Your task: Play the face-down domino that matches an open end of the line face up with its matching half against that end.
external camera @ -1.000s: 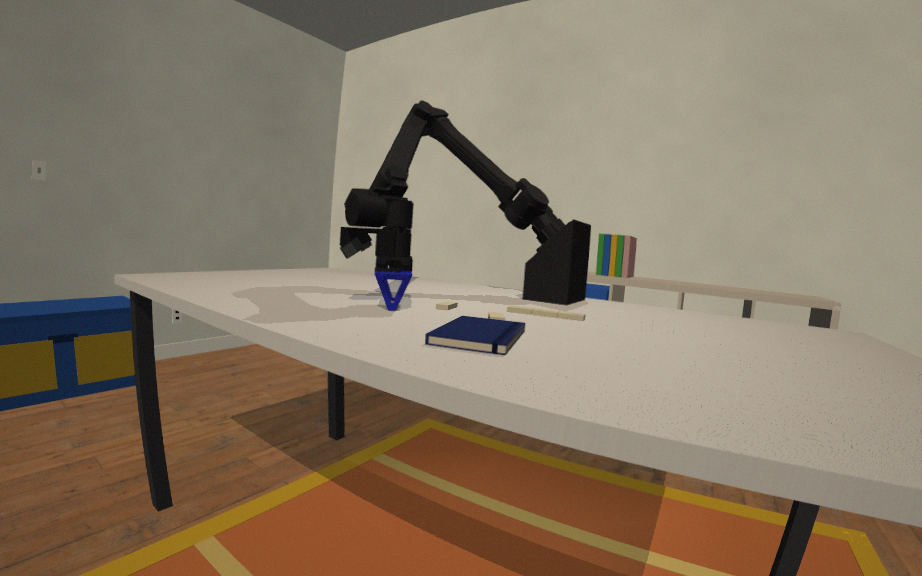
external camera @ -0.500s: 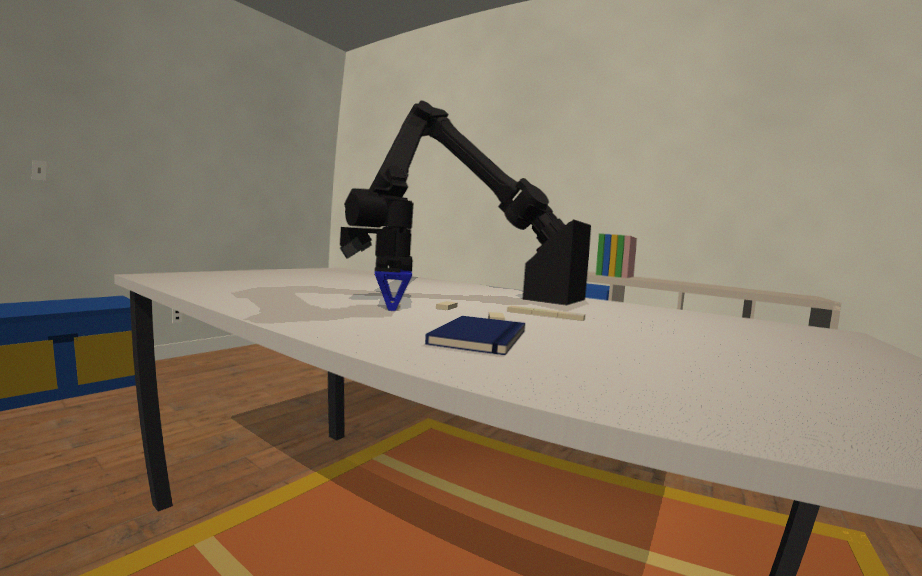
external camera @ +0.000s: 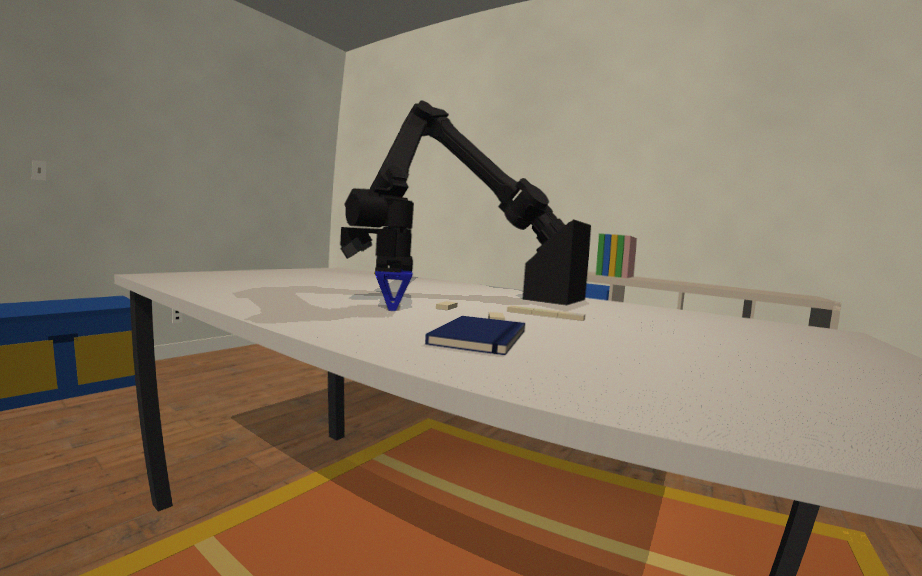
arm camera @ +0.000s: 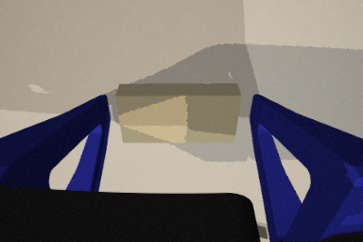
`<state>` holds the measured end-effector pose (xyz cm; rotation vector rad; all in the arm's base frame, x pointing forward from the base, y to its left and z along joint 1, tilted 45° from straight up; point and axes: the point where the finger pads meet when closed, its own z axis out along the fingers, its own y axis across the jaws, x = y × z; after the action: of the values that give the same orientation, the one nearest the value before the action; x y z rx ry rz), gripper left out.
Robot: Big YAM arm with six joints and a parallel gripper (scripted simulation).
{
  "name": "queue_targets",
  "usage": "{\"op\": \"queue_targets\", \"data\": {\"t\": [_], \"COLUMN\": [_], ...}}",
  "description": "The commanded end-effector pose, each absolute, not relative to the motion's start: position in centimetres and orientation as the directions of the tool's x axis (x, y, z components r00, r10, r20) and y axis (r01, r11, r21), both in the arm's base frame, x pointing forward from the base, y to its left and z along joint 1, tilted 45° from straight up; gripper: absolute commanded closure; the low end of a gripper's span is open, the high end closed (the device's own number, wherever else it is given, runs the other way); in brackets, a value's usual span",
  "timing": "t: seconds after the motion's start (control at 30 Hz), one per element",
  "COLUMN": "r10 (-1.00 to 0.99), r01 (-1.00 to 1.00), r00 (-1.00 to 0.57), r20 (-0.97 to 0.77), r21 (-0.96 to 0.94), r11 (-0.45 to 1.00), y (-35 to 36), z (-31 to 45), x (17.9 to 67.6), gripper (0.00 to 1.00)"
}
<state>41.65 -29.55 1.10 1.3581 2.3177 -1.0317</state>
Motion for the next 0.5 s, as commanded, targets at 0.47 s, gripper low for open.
{"op": "queue_targets", "data": {"t": [0.47], "r10": [0.651], "r01": [0.833], "r00": [-0.54], "r20": [-0.534], "r21": [-0.451], "r11": [0.32], "y": [-29.15], "z": [0.95], "x": [41.47], "gripper": [0.3]}}
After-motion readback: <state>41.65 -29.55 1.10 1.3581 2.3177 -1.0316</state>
